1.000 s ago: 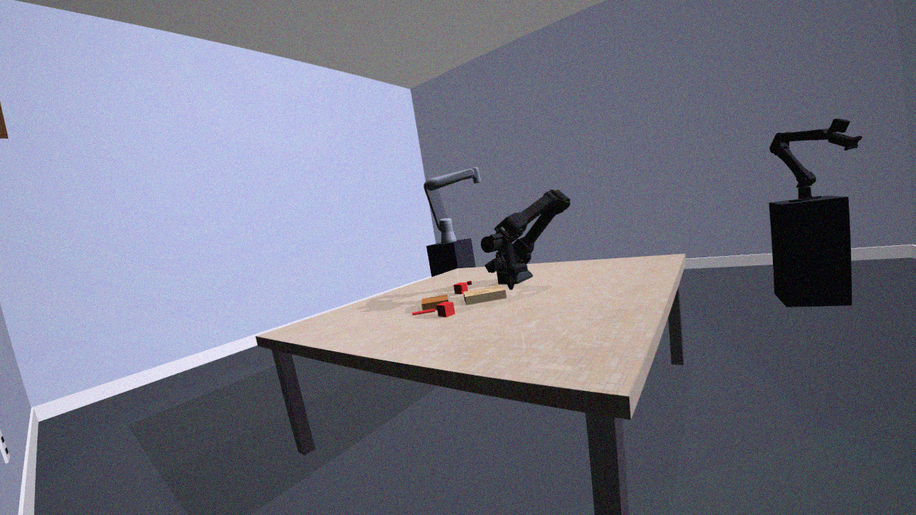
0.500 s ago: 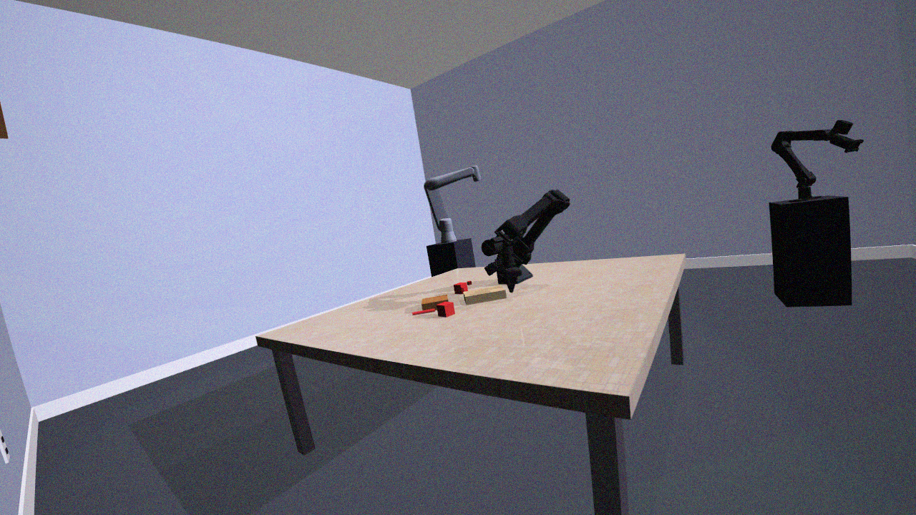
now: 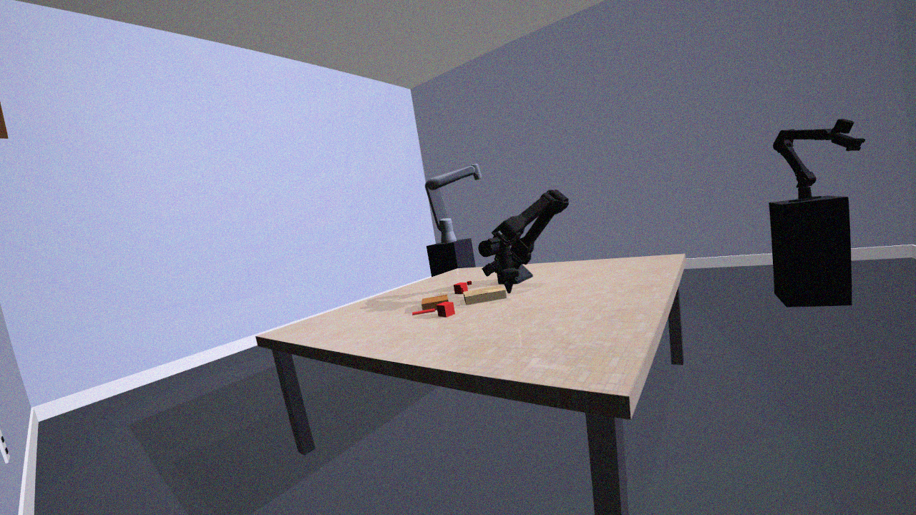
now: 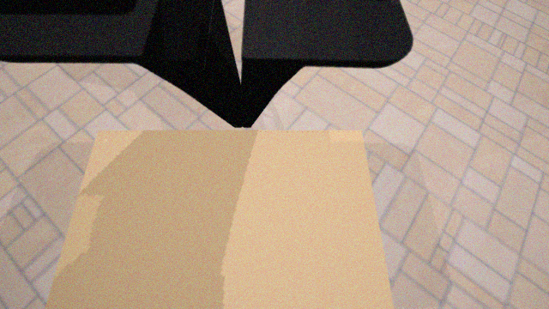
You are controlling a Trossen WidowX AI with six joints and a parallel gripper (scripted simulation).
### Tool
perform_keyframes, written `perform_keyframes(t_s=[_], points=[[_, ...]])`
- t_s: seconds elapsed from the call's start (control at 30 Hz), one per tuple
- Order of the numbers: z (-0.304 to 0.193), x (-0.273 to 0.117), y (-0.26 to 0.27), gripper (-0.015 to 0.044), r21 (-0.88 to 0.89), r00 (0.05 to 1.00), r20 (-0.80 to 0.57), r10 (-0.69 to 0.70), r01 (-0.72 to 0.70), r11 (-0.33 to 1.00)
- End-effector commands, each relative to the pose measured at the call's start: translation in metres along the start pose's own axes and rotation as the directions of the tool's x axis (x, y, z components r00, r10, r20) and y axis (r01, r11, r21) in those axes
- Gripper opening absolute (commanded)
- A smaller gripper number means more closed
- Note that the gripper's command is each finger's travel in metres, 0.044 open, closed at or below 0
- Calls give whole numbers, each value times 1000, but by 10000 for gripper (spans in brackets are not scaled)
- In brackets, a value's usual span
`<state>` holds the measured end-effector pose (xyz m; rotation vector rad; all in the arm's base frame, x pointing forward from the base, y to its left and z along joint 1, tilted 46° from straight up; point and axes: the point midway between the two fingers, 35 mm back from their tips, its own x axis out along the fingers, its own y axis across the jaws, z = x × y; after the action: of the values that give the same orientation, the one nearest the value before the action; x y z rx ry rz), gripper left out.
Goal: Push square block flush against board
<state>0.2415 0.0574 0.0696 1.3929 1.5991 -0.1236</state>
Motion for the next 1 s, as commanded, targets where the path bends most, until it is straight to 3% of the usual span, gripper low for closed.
perform_keyframes(t_s=[0.0, 0.97], points=[[4, -1, 2, 0, -7, 1000, 3, 3, -3, 1000], [30, -2, 7, 0, -7, 1000, 6, 2, -2, 1000]])
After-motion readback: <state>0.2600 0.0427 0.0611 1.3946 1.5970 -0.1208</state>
